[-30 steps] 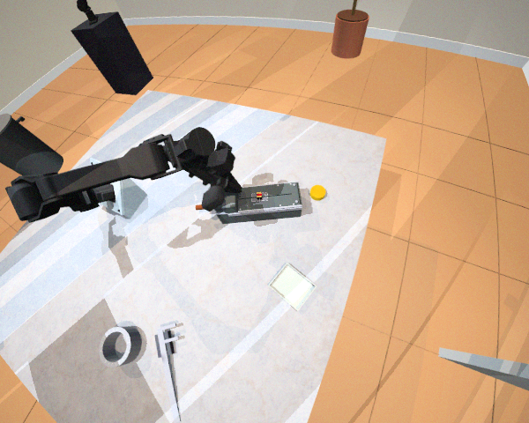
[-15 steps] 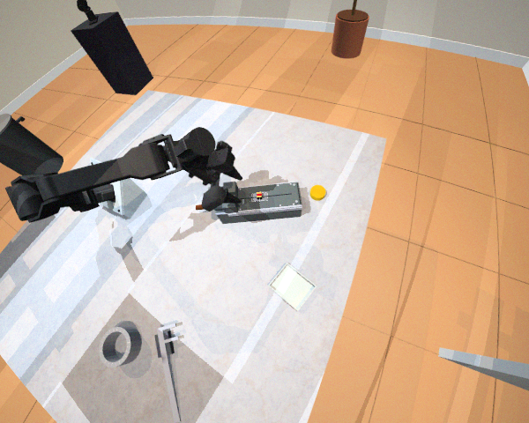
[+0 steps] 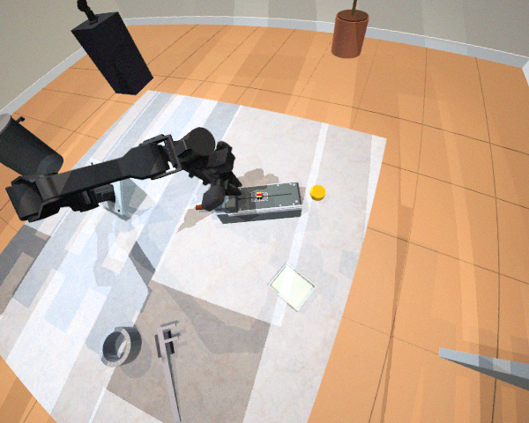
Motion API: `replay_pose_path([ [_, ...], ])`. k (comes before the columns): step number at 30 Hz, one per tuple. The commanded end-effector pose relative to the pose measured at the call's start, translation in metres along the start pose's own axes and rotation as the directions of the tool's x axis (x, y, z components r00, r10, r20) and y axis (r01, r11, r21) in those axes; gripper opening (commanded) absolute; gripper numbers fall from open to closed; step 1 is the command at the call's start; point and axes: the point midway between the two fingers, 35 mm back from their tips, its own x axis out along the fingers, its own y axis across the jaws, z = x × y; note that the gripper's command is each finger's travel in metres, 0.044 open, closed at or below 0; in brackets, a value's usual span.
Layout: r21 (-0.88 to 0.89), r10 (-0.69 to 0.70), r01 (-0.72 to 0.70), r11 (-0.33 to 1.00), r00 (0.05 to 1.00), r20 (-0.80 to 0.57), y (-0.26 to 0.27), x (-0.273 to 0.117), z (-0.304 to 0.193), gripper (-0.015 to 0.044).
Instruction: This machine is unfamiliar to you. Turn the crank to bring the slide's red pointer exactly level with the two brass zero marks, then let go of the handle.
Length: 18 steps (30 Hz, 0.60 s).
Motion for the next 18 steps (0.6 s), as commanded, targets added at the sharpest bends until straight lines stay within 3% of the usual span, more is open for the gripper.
replay_pose_path([
  [1, 0.000, 0.000, 0.000, 1.000, 1.000, 0.000, 0.0000, 0.0001, 0.0000, 0.0020],
  [2, 0.000, 0.000, 0.000, 1.000, 1.000, 0.000, 0.0000, 0.0001, 0.0000, 0.0000],
  [18, 0.000, 0.001, -0.001, 1.000, 1.000, 0.000, 0.0002, 0.0000, 0.0000, 0.0000],
])
